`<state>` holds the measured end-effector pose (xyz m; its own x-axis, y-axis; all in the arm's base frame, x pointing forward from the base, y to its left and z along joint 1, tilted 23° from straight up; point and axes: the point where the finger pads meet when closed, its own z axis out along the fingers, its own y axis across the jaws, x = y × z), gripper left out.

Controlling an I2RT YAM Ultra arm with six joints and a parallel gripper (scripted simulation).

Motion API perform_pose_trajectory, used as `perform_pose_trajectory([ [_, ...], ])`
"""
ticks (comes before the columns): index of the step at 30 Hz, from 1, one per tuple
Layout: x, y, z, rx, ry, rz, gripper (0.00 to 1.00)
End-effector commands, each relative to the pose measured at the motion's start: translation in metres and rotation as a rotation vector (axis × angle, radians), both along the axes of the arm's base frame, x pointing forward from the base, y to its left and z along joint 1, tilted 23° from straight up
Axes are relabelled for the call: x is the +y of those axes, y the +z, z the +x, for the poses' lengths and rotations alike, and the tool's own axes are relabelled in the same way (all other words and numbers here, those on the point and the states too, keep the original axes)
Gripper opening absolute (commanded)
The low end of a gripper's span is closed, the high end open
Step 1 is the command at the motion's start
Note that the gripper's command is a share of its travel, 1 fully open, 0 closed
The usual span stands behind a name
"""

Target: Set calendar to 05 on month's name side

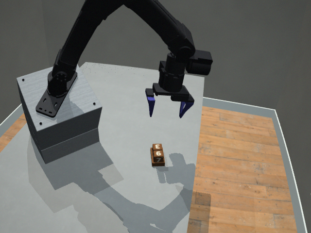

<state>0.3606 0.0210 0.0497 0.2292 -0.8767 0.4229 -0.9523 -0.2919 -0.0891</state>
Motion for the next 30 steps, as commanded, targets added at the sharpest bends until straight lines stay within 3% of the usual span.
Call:
perform_pose_trajectory([
  [1, 0.004, -0.007, 0.001, -0.091, 0.005, 0.097, 1.0],
  [8, -0.004, -0.017, -0.011, -0.108, -0.01, 0.125, 1.0],
  [27, -0.004, -0.017, -0.011, -0.108, -0.01, 0.125, 1.0],
  [30, -0.01, -0.037, -0.004, -0.108, -0.01, 0.125, 1.0],
])
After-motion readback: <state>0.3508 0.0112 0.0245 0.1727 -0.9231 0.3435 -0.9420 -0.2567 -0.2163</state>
